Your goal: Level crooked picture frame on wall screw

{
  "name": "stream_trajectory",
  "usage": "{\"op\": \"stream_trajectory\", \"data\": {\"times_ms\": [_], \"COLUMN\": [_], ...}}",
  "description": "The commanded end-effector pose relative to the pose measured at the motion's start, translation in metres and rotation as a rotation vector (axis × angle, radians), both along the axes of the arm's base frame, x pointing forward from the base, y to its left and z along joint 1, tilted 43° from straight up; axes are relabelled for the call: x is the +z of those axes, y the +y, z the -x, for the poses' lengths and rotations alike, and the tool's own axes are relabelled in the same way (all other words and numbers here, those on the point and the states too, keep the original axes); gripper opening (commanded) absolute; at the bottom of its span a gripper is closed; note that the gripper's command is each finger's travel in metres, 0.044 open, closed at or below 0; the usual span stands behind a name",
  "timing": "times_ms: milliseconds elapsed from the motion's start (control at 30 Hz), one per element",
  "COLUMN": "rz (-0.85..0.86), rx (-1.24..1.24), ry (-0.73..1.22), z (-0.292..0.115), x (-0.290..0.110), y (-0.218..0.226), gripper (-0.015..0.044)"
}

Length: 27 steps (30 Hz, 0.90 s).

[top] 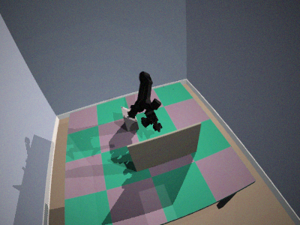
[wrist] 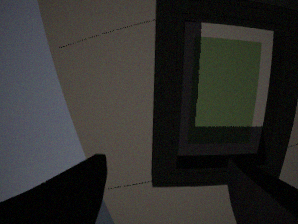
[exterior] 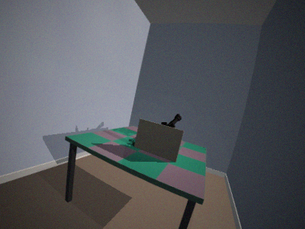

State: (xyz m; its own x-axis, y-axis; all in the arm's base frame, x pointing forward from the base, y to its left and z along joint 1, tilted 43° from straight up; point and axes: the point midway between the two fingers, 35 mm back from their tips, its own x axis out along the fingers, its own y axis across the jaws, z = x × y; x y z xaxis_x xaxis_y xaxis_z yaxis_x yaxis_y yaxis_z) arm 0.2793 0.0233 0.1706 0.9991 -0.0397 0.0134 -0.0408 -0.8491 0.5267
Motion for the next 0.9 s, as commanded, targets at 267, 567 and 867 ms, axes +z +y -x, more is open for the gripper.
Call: {"op": "stream_trajectory", "data": {"times_ms": [267, 567, 867], "rz": [-0.007, -0.007, -0.007], "rx": [0.001, 0.001, 0.001], "ry": [-0.018, -0.018, -0.018], "z": [-0.060, -0.061, -0.064], "x": [-0.005, -0.005, -0.005], "y": [-0.003, -0.003, -0.003], "gripper": [0.0260, 0.0260, 0.0260]}}
